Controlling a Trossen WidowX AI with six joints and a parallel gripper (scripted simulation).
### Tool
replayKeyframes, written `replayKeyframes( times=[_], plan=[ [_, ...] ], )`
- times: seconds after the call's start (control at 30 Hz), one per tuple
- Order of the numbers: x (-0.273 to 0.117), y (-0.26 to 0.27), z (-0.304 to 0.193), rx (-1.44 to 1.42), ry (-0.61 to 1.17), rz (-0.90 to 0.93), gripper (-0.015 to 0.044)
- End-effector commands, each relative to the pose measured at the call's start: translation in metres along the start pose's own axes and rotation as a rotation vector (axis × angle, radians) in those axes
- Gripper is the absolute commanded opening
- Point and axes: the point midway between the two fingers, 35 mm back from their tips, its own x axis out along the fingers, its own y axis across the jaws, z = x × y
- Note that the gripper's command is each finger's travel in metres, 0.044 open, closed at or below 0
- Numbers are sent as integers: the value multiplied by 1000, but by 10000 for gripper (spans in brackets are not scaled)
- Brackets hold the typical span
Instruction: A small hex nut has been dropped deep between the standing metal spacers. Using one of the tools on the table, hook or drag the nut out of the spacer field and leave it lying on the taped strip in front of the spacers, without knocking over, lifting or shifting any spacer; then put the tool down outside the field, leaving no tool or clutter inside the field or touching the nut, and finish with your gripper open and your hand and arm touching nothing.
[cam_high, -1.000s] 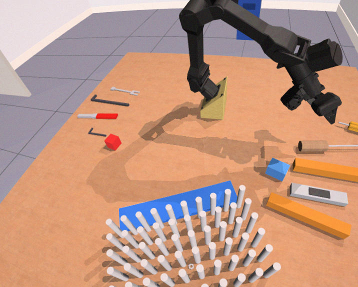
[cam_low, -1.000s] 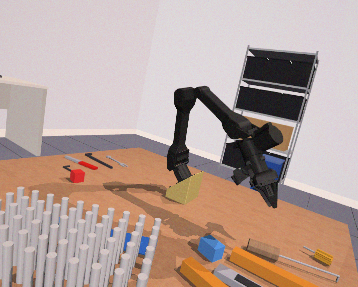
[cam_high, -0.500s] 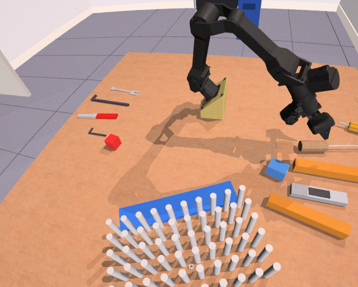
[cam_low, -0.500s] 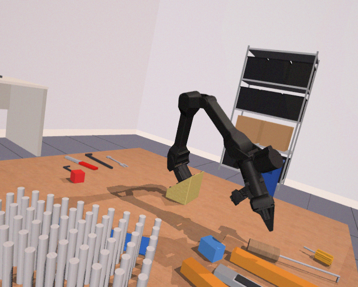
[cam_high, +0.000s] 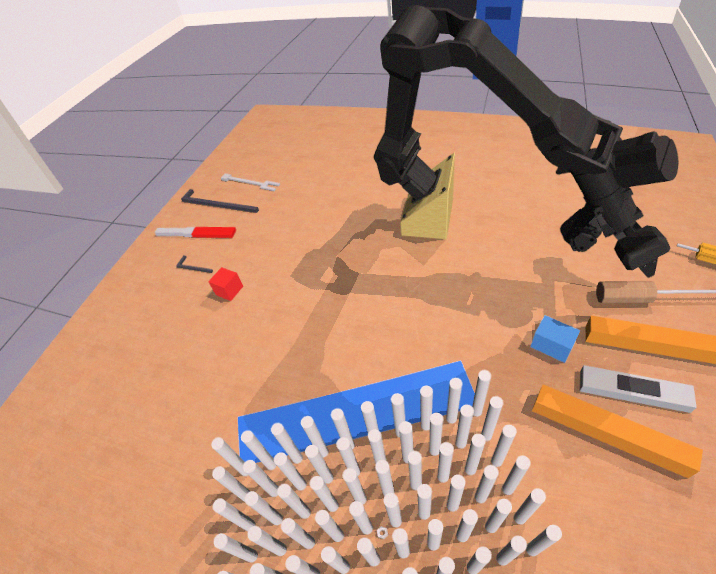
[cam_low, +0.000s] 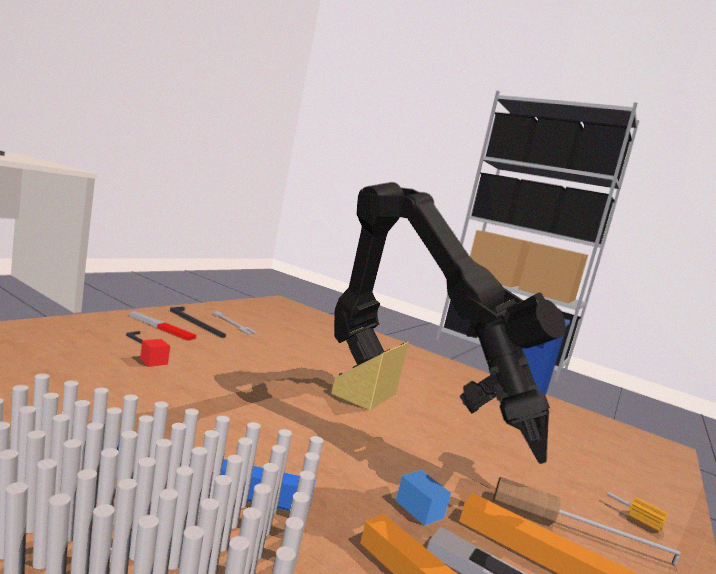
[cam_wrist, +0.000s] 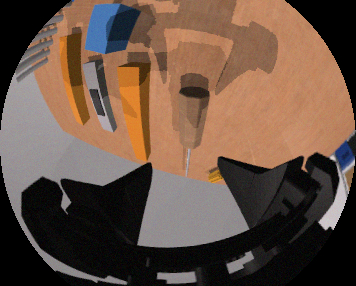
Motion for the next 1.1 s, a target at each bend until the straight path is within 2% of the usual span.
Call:
replayKeyframes(
  times=[0.0, 0.3, 1.07],
  plan=[
    [1, 0, 1, -3, -3, 2, 280],
    [1, 0, 1, -3, -3, 2, 280],
    [32, -8, 21, -3, -4, 3, 280]
  ],
)
